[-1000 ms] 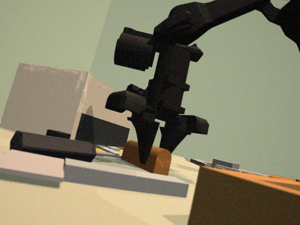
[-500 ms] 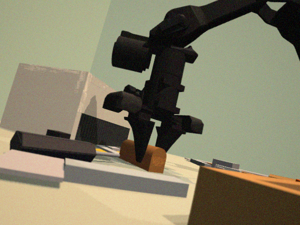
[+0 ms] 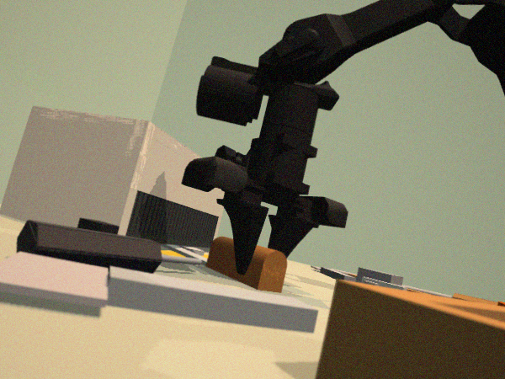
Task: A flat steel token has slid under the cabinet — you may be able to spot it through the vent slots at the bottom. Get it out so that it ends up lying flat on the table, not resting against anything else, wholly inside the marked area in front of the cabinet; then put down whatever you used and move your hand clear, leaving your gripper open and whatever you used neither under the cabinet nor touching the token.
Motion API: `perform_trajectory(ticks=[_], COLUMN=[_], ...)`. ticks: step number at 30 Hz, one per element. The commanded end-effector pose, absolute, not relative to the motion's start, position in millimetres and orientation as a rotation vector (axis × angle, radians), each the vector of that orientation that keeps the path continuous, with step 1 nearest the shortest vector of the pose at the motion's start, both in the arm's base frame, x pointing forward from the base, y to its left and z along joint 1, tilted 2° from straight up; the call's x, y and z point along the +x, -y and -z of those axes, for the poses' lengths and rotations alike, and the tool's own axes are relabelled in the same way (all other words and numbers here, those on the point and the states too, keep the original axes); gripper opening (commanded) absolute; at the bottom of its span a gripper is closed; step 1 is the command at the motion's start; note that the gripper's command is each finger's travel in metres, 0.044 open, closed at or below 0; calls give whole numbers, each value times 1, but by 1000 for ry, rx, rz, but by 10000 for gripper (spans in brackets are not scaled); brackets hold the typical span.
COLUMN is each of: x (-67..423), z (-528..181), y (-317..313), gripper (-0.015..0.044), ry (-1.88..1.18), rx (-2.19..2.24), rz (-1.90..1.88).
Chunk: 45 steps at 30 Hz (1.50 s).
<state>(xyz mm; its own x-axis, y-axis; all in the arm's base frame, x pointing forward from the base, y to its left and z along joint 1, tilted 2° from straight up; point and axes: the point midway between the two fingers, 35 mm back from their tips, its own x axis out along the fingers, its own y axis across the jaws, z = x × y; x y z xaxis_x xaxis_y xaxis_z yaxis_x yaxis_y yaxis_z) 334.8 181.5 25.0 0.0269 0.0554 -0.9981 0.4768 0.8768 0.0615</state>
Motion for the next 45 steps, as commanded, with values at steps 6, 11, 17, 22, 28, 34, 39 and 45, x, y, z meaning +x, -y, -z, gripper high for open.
perform_trajectory(ticks=[6, 11, 17, 22, 28, 34, 39, 45], x=[322, 313, 304, 296, 287, 278, 270, 261], z=[-24, -24, -24, -24, -23, -23, -23, -23], y=[-188, -193, -199, -205, -211, -217, -221, -227], gripper=[0, 0, 0, 0, 0, 0, 0, 0], ry=[-1521, -1522, -1523, -1524, -1525, -1526, -1527, -1528], rx=[430, 430, 431, 431, 431, 432, 432, 432], rz=[349, 349, 349, 349, 348, 348, 348, 348])
